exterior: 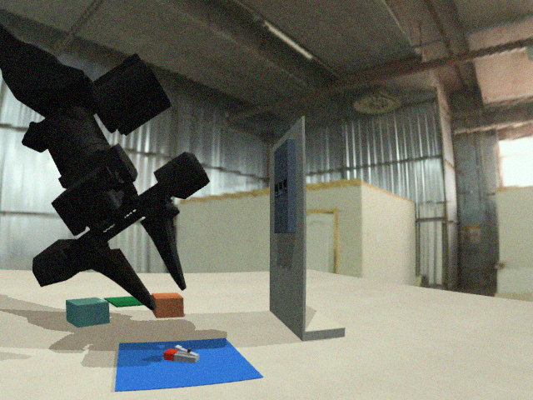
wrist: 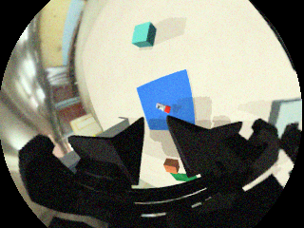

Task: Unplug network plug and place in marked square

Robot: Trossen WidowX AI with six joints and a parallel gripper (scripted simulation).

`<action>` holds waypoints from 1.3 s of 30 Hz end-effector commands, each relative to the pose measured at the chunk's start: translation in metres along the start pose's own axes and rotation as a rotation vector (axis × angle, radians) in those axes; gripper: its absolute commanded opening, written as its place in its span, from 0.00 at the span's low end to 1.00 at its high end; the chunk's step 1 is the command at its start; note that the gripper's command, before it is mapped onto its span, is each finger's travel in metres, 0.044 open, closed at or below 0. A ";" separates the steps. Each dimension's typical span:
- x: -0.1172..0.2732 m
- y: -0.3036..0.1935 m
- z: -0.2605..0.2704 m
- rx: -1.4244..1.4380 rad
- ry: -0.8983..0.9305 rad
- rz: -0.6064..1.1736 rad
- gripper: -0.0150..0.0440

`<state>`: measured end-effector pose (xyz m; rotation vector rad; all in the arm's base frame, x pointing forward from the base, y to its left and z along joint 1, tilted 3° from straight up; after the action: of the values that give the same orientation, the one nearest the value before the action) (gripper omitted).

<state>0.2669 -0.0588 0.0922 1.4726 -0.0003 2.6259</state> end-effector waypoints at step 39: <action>0.054 0.004 0.032 -0.001 0.001 -0.001 0.52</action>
<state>0.2647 -0.0586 0.1518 1.4690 -0.0006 2.6265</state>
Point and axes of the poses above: the point midway between the two fingers, 35 mm back from their tips, its own x axis back along the fingers, its own z axis across the jaws, y = z × x, the point moved 4 cm from there along x, back along the fingers, and after that the axes turned 7 degrees about x, right-handed, at the moved point
